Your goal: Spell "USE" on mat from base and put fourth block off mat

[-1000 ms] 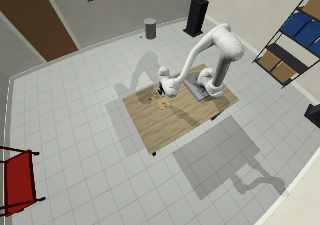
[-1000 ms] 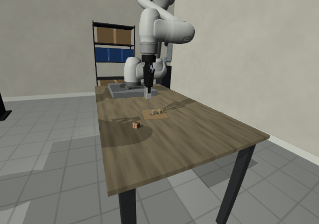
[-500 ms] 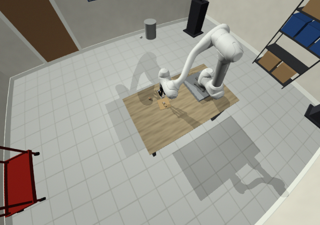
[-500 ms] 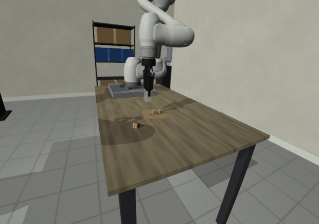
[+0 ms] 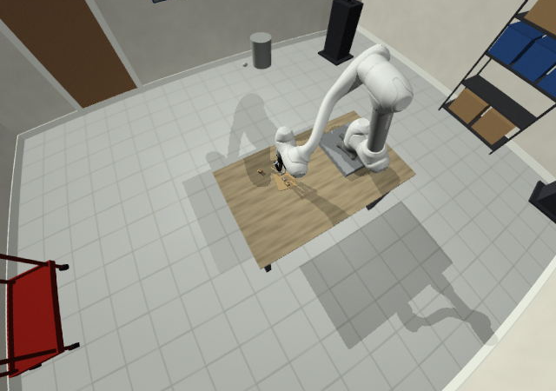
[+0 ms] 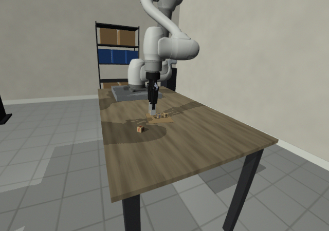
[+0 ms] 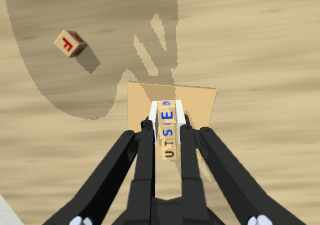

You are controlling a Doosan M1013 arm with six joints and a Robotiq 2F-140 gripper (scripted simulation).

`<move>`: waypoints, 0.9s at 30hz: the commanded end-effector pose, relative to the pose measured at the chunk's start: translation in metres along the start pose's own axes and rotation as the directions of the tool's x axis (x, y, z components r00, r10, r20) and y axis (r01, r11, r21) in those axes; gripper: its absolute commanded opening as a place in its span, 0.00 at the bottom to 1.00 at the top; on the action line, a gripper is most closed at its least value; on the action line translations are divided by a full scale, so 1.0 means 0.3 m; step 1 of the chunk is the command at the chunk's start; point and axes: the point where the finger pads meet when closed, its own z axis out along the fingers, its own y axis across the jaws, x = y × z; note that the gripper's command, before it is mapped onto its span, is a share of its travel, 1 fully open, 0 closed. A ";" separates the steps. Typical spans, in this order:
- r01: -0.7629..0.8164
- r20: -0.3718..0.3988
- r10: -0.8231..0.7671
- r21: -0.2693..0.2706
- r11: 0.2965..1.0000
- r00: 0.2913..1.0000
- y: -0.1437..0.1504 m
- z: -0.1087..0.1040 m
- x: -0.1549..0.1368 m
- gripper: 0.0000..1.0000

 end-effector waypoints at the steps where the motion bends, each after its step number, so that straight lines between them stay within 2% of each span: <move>1: 0.000 -0.001 0.000 -0.001 1.000 1.000 0.008 0.048 -0.008 0.13; 7: 0.000 -0.001 0.000 -0.001 1.000 1.000 0.008 0.070 -0.008 0.13; 27: 0.000 -0.001 0.000 -0.001 1.000 1.000 0.008 0.070 -0.008 0.13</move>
